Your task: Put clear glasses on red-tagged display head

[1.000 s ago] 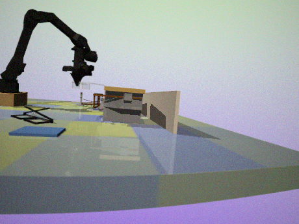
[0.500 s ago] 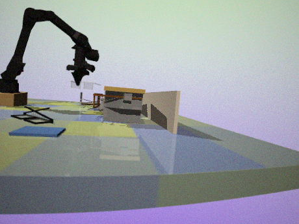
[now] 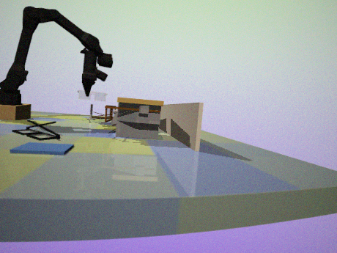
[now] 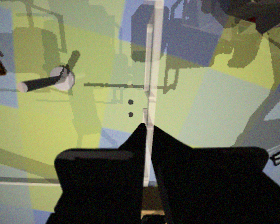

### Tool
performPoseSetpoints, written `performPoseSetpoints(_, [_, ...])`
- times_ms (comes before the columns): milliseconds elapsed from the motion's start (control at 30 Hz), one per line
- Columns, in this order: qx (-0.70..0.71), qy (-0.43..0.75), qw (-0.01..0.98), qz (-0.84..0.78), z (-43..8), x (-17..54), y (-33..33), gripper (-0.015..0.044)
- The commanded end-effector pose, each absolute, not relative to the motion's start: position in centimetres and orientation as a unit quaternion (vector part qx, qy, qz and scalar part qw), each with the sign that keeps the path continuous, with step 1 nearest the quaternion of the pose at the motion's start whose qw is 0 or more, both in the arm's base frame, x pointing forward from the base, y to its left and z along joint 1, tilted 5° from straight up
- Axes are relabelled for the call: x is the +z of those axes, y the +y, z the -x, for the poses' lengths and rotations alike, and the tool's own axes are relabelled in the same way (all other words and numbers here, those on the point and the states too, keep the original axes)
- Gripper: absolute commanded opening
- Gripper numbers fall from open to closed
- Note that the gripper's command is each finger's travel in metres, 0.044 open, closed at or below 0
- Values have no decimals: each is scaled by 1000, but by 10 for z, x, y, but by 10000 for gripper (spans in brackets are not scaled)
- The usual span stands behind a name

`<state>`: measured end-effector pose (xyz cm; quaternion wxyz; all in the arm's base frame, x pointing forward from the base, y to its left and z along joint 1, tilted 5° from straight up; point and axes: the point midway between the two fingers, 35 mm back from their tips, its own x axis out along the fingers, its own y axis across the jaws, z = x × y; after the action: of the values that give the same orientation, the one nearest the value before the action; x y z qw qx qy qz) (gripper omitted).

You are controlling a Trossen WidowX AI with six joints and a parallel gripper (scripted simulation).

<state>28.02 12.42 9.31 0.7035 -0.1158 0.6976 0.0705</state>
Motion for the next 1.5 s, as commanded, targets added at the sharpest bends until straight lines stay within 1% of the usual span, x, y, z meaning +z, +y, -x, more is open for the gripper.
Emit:
performPoseSetpoints(0, [101,693,698,149,-281,94,114,0])
performPoseSetpoints(433, [220,664,661,271,-284,96,83,0])
performPoseSetpoints(900, [338,613,598,391,-283,97,50,0])
performPoseSetpoints(1467, [342,610,595,395,-285,83,48,0])
